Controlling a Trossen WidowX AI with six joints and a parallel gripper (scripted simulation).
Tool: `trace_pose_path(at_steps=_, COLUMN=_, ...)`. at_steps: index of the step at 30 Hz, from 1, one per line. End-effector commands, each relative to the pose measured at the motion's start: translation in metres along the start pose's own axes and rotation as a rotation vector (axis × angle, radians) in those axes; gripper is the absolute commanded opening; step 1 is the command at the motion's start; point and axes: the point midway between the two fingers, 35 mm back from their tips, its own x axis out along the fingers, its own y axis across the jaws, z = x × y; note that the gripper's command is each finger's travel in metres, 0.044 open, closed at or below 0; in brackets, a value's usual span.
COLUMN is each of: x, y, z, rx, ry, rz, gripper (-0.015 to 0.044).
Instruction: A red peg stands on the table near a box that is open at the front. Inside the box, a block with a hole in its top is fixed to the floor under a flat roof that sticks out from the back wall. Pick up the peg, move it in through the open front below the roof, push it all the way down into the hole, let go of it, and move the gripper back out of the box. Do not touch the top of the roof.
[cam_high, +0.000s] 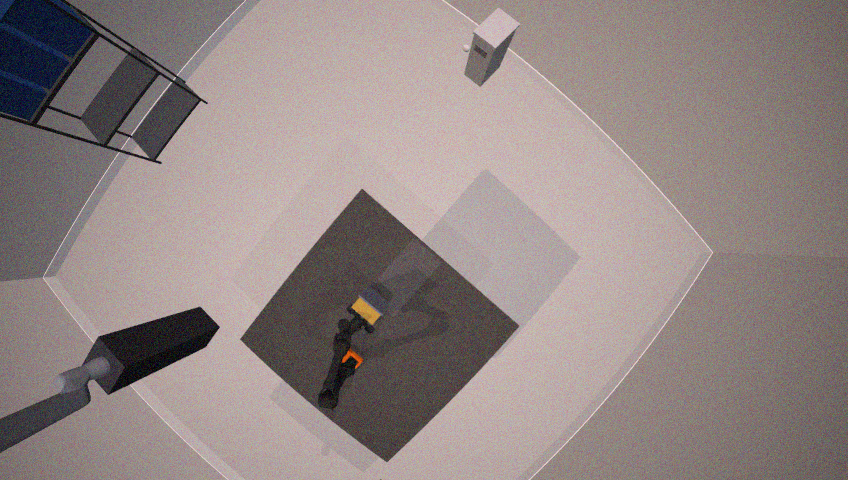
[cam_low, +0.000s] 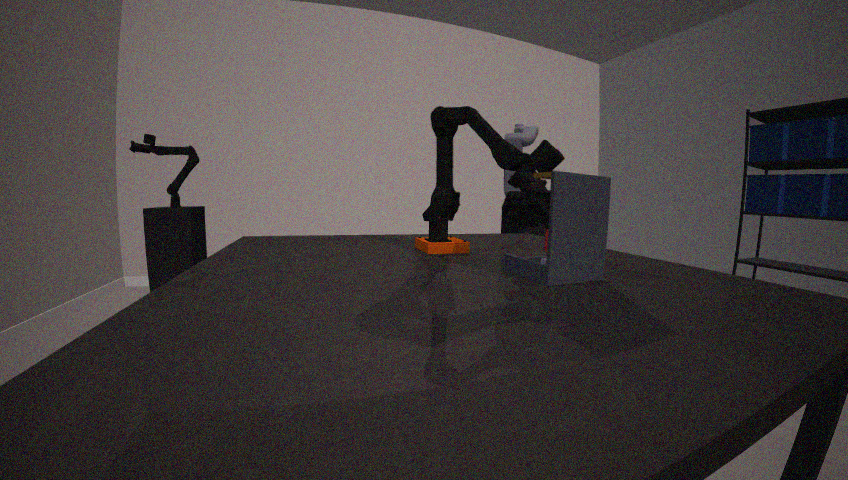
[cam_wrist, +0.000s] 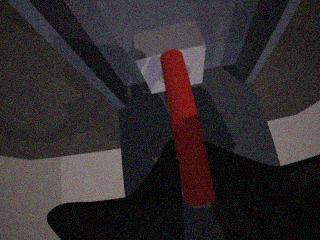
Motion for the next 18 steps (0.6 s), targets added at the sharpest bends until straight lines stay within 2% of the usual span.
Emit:
trace_pose_path(at_steps=1, x=0.0030, y=-0.0007, z=-0.0015, rx=-0.004, ry=-0.002, rz=-0.003, gripper=0.0000)
trace_pose_path(at_steps=18, x=0.0099, y=-0.0007, z=-0.0076, rx=-0.005, ry=-0.001, rz=-0.003, gripper=0.0000)
